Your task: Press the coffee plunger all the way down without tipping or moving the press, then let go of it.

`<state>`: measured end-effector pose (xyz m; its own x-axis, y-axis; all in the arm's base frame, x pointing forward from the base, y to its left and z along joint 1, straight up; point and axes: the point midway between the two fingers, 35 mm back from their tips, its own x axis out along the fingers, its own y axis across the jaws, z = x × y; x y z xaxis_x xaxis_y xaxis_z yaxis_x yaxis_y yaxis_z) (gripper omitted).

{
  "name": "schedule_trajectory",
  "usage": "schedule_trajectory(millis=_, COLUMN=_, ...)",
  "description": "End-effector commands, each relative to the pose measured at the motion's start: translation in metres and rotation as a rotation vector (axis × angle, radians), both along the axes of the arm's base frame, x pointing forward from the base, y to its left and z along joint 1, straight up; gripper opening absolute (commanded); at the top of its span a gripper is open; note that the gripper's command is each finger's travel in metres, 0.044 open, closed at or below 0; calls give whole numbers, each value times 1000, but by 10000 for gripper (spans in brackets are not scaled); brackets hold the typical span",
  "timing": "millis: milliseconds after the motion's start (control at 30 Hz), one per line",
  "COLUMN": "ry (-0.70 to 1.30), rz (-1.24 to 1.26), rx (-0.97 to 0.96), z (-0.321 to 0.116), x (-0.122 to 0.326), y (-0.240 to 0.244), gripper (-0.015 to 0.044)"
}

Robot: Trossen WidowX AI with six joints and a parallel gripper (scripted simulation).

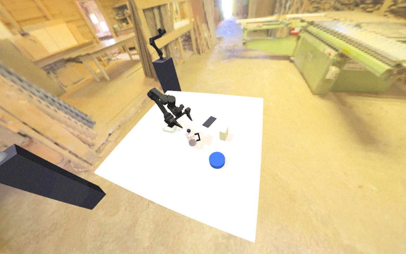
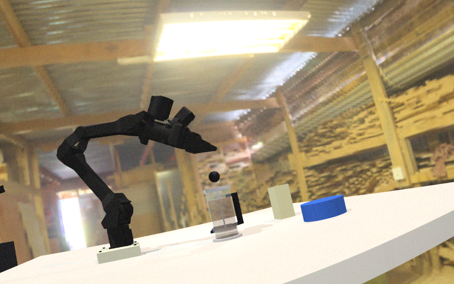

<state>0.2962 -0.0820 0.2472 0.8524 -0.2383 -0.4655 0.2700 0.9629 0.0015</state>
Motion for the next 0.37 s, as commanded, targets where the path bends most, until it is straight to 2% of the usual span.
schedule_trajectory(millis=0, ry=17, rz=5, rx=4, z=2, x=-8, y=3, gripper=440)
schedule_trajectory(millis=333, ry=17, rz=5, rx=4, z=1, x=-8, y=2, gripper=440)
